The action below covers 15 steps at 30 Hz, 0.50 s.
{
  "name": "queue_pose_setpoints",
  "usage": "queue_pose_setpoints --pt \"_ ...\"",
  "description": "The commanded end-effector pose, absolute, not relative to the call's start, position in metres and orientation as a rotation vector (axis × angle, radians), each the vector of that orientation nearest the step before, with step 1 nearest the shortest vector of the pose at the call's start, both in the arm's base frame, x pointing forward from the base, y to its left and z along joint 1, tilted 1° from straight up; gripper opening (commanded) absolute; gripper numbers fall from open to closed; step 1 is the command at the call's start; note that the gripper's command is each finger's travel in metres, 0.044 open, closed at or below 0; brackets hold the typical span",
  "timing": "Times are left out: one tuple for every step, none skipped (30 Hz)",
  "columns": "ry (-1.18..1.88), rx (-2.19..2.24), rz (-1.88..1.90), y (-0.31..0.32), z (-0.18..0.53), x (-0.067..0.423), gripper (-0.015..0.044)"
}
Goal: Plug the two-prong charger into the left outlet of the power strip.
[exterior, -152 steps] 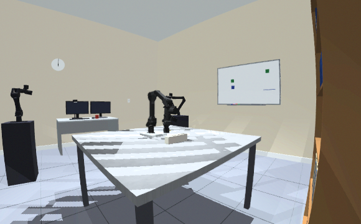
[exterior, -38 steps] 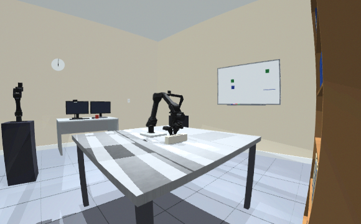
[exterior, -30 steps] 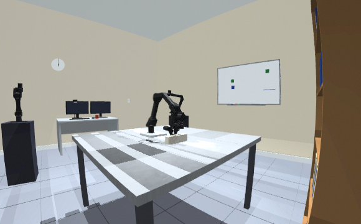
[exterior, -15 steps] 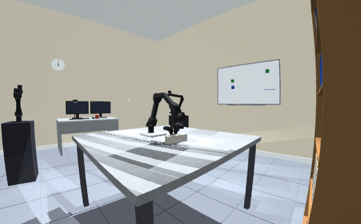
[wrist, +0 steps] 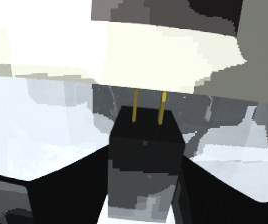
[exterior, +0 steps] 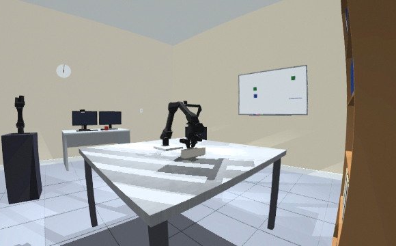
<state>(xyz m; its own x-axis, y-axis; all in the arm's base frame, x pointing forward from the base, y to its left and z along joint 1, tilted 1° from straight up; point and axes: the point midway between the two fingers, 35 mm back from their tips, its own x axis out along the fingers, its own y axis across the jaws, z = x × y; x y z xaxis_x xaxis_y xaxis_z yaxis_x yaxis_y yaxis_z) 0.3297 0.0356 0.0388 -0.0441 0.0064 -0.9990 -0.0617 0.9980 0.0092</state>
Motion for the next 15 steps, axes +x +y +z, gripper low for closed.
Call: queue_pose_setpoints --pt "1.614 -0.034 0.055 0.0367 0.0396 0.3312 0.0000" --pt "1.614 -0.034 0.055 0.0367 0.0397 0.3315 0.0000" --pt "1.614 -0.034 0.055 0.0367 0.0397 0.3318 0.0000" --pt "1.614 -0.034 0.055 0.0368 0.0397 0.3320 0.0000" --pt "1.614 -0.034 0.055 0.0368 0.0397 0.3323 0.0000" --pt "1.614 -0.034 0.055 0.0368 0.0398 0.3326 0.0000" --pt "1.614 -0.034 0.055 0.0368 0.0398 0.3329 0.0000" --pt "1.614 -0.034 0.055 0.0368 0.0398 0.3331 0.0000" --pt "1.614 -0.034 0.055 0.0368 0.0398 0.3334 0.0000" --pt "1.614 -0.034 0.055 0.0368 0.0398 0.3335 0.0000" --pt "1.614 -0.034 0.055 0.0368 0.0398 0.3336 0.0000" --pt "1.614 -0.034 0.055 0.0368 0.0398 0.3336 0.0000" --pt "1.614 -0.034 0.055 0.0368 0.0398 0.3336 0.0000" --pt "1.614 -0.034 0.055 0.0368 0.0398 0.3336 0.0000" --pt "1.614 -0.034 0.055 0.0368 0.0398 0.3336 0.0000"
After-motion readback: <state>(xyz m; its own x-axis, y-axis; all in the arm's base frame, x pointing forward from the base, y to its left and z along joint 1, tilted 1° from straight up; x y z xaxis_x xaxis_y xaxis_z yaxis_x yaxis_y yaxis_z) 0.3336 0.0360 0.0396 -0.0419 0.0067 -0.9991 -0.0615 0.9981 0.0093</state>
